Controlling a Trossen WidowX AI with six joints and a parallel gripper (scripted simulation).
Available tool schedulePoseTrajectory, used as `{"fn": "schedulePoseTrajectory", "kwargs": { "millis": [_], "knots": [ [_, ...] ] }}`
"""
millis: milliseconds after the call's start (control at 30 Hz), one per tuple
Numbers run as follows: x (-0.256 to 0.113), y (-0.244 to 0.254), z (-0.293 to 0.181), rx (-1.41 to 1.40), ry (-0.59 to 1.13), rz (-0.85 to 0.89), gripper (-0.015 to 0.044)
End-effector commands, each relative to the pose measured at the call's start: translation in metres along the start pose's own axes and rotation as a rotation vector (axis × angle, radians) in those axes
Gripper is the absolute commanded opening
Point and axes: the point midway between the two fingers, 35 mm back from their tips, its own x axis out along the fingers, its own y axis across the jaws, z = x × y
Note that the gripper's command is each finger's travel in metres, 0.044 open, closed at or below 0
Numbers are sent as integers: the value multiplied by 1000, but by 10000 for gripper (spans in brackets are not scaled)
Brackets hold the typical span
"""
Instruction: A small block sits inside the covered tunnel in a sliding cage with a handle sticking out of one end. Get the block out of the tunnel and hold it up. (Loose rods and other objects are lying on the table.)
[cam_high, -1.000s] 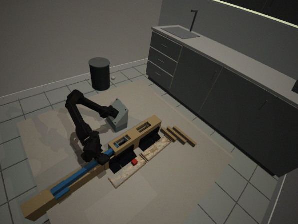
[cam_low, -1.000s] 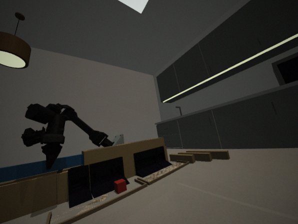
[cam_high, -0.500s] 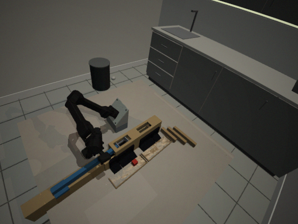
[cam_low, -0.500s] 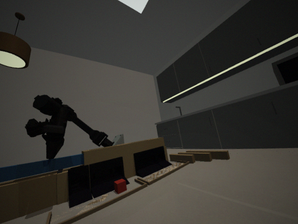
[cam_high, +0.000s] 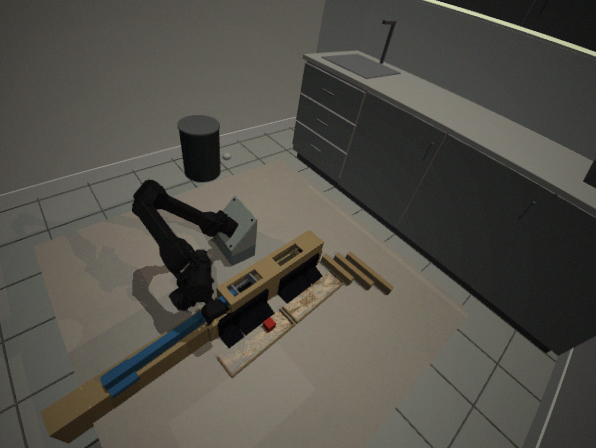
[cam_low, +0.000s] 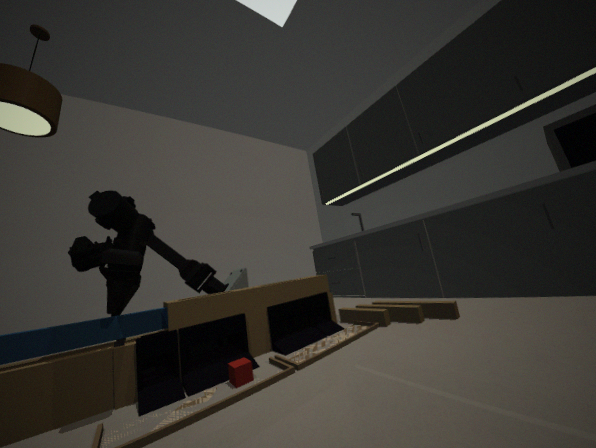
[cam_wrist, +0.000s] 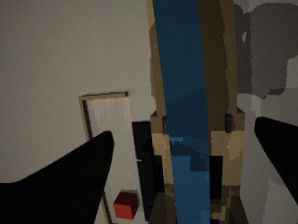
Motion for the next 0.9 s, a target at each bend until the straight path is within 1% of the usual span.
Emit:
{"fn": "schedulePoseTrajectory", "kwargs": {
  "millis": [0, 533, 567, 867],
  "knots": [
    [7, -2, -3, -7, 1, -4, 440],
    [31, -8, -7, -7, -2, -4, 440],
    [26, -6, -4, 0, -7, -5, 414],
    [26, -6, -4, 0, -7, -5, 177]
  ]
}}
